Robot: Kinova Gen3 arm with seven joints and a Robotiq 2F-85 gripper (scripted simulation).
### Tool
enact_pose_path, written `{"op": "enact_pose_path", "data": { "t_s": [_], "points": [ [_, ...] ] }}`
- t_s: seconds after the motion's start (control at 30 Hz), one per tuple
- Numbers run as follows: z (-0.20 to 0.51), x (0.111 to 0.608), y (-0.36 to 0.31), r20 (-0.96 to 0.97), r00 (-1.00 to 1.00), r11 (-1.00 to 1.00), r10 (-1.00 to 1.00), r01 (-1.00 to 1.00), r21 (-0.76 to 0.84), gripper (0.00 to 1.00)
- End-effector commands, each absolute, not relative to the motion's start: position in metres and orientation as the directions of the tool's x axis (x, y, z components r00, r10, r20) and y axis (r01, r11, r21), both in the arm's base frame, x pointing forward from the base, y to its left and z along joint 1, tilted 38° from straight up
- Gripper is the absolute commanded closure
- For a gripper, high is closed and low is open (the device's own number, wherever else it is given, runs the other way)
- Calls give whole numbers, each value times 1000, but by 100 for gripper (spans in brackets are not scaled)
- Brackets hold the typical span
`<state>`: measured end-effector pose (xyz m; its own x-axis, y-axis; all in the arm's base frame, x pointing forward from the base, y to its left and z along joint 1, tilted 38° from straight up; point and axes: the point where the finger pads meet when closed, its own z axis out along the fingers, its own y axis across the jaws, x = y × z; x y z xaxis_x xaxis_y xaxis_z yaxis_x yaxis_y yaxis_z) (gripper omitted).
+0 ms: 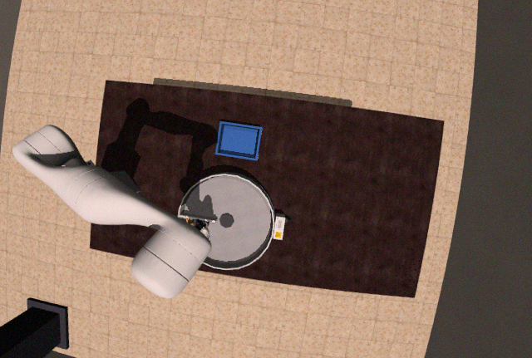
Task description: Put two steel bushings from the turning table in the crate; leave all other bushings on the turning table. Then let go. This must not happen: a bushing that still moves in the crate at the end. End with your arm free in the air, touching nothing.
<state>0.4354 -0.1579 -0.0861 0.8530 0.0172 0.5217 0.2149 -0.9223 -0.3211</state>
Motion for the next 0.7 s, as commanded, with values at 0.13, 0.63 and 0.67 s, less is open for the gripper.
{"op": "enact_pose_path", "data": {
  "t_s": [0.13,0.63,0.67],
  "points": [
    [-80,432,-162,522,853,-923,16,213,-320,100],
    [-78,432,-163,524,852,-924,22,218,-316,100],
    [-77,431,-164,524,852,-924,22,217,-316,100]
  ]
}}
